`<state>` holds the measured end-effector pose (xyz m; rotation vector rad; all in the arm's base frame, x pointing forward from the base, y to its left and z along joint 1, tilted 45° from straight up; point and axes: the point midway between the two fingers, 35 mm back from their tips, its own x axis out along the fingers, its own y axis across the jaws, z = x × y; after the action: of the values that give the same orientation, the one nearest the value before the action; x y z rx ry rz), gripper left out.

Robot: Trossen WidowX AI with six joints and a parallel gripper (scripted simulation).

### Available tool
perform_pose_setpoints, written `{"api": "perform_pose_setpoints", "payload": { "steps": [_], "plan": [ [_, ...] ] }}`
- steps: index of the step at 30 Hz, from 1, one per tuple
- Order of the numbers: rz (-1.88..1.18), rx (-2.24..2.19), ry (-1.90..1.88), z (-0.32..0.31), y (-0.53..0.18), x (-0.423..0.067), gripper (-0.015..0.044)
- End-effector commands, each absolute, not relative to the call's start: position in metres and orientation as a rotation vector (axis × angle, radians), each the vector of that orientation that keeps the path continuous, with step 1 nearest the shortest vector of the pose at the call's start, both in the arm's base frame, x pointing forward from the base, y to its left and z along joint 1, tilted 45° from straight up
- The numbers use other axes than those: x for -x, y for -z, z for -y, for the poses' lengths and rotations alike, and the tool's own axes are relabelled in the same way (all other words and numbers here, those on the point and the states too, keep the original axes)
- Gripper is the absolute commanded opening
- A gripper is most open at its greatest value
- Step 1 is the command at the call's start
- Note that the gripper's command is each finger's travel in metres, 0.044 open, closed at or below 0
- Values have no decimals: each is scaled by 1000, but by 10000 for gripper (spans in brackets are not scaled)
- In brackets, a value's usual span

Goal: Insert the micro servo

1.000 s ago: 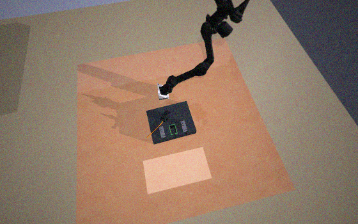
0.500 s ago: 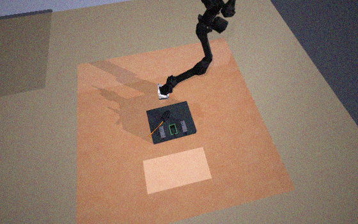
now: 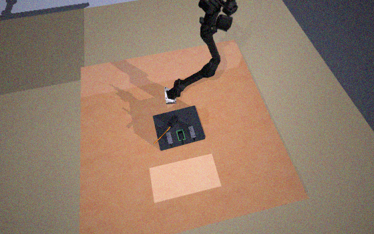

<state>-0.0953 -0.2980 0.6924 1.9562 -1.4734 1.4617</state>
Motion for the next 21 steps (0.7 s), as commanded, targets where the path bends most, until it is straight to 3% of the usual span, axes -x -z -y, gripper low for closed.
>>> {"api": "perform_pose_setpoints", "payload": {
  "steps": [1,21],
  "plan": [
    [1506,-2045,-1513,319,-679,93,440],
    [1611,-2380,-1712,387,-622,64,440]
  ]
}}
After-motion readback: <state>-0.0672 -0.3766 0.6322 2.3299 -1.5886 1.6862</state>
